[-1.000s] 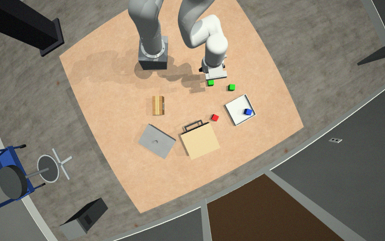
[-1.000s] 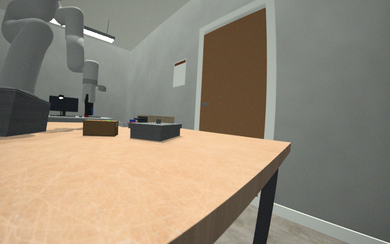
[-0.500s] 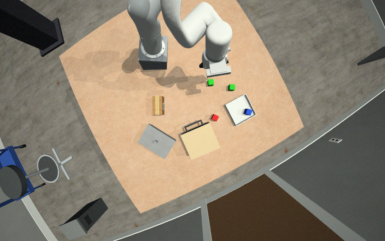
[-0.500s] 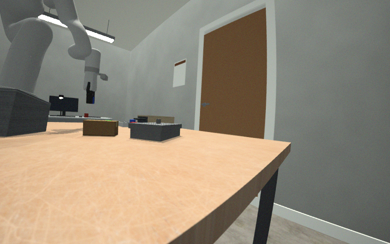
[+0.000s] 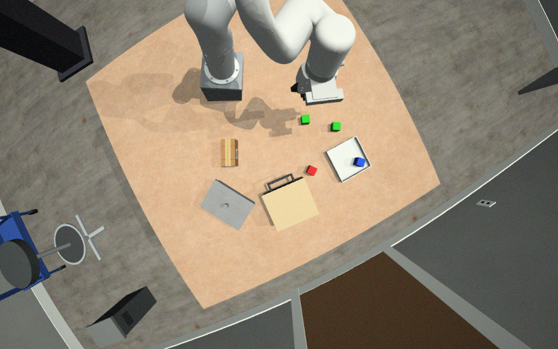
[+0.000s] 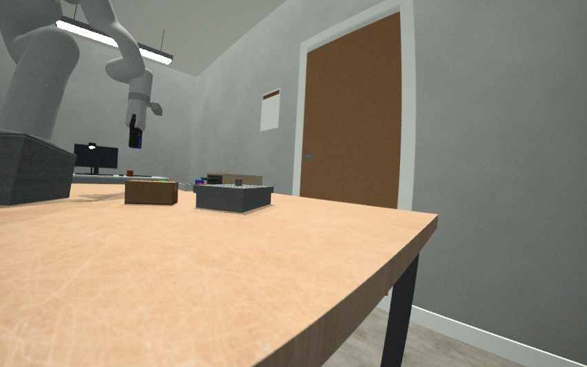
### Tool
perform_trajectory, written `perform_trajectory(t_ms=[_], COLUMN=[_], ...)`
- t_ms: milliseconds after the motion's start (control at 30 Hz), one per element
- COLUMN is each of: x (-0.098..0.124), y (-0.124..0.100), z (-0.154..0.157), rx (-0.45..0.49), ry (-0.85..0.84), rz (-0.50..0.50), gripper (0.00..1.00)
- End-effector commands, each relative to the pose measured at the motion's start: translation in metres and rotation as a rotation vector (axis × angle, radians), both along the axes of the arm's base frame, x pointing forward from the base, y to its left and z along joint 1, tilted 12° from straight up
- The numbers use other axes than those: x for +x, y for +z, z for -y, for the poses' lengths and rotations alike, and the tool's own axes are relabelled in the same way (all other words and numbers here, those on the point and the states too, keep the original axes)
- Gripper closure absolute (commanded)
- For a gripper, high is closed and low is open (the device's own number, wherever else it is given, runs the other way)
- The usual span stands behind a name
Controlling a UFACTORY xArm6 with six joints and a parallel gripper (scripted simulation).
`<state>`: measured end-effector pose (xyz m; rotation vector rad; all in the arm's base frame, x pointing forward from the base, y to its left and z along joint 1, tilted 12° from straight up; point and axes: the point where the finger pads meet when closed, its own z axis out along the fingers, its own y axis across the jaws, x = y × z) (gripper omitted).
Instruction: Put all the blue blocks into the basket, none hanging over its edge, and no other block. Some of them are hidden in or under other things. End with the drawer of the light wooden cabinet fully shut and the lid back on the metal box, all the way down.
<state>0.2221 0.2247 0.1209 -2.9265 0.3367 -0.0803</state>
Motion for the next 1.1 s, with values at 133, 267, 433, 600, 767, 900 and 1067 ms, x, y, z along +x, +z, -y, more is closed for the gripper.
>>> perform_trajectory(t_ms=[133,267,433,600,767,900,1067], x=[0.002,0.012,0.029,0.08,0.133,0.153,0.215], y=[0.003,0.009,0.017,0.036,0.047,0.049,0.049], z=[-0.001,-0.007,-0.015,-0.035,-0.049,-0.053,-0.061], rx=[0.0,0.006,0.015,0.039,0.078,0.096,0.144], ry=[-0.008,-0.086,-0.218,-0.477,-0.693,-0.78,-1.054], rz=[0.0,-0.014,-0.039,-0.088,-0.122,-0.134,-0.179], gripper=[1.0,1.0,1.0,1.0,1.0,1.0,1.0])
